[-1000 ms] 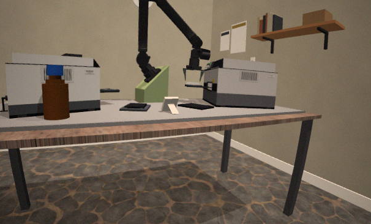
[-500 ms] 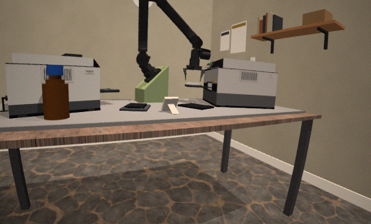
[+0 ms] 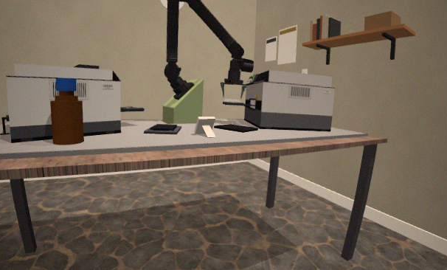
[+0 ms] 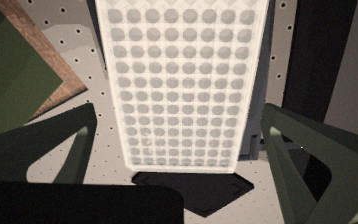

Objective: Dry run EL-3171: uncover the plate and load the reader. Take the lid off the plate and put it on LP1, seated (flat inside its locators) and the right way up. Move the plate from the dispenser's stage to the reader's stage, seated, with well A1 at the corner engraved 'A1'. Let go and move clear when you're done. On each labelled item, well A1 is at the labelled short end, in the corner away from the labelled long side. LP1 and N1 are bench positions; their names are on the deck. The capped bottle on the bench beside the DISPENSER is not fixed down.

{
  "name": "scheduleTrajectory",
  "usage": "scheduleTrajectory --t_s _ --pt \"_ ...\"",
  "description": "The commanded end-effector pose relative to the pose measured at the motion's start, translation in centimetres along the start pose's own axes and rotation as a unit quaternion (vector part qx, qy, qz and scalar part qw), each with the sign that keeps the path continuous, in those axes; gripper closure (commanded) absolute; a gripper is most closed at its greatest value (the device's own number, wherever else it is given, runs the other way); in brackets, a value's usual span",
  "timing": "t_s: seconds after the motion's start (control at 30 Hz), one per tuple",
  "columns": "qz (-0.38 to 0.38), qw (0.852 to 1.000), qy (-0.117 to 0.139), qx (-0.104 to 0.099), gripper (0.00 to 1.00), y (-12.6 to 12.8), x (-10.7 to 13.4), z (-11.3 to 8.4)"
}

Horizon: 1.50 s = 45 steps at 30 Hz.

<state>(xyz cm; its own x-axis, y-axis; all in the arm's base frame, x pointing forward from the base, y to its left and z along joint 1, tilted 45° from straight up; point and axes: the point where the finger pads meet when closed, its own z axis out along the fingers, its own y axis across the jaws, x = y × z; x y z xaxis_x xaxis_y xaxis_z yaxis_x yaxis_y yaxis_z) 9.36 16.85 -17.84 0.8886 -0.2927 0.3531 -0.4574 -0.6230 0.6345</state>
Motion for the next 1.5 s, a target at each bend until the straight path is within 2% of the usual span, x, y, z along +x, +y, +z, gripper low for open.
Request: scheduleTrajectory --t_s 0.0,0.57,0.9,1.07,1.47 --pt "0.006 1.000 -0.003 0.008 0.00 -0.5 -0.1 0.0" --pt "-0.006 1.000 0.000 0.010 0.00 -0.6 -0.1 0.5" --pt "-0.002 1.000 -0.005 0.020 0.00 -2.0 -0.2 0.4" --pt "-0.001 1.000 -0.004 0.011 0.00 -1.0 0.1 0.9" --pt "0.001 1.000 -0.003 0.004 0.00 -0.5 0.1 1.8"
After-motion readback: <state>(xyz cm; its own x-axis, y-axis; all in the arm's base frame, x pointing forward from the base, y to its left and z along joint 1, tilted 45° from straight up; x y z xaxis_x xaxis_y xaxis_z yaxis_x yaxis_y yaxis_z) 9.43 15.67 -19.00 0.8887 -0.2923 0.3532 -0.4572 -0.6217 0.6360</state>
